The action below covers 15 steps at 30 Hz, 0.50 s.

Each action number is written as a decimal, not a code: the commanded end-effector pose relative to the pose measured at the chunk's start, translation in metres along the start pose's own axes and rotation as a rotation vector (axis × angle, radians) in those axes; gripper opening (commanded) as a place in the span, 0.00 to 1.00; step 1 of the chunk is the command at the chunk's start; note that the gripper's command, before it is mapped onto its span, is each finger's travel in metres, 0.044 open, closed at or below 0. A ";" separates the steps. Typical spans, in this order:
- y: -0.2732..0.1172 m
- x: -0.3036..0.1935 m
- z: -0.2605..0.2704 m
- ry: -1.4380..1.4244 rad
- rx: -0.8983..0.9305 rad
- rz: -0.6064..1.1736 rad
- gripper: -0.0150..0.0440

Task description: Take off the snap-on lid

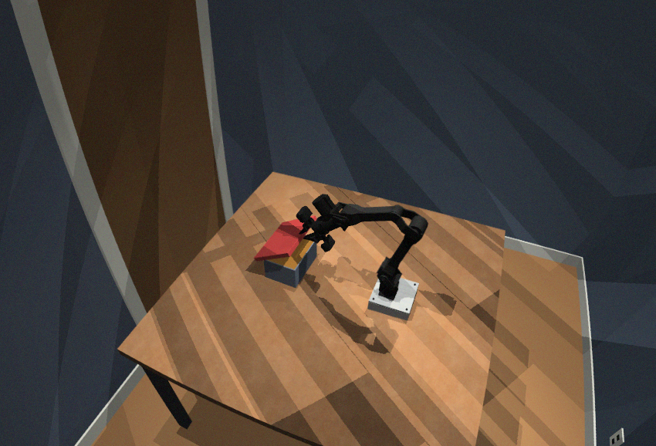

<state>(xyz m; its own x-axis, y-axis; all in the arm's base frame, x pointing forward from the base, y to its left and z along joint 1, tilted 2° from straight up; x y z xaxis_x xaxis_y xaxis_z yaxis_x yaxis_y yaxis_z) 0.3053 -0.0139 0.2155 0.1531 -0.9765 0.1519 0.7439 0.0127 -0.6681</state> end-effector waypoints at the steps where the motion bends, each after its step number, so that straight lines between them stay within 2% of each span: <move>1: -0.009 0.003 0.011 0.002 0.028 -0.009 0.25; 15: -0.021 0.006 0.024 0.002 0.028 -0.010 0.25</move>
<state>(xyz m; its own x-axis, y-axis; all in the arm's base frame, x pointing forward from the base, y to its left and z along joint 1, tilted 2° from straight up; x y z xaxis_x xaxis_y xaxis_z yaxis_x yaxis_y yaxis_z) 0.3058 -0.0143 0.2352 0.1518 -0.9767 0.1520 0.7444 0.0118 -0.6676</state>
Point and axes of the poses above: the point midway between the two fingers, 35 mm back from their tips, its own y axis out along the fingers, its own z axis across the jaws, x = y × z, the point moved 7 cm from there along -y, back along the fingers, and after that the axes turned 13 degrees about -y, right-handed, at the moved point
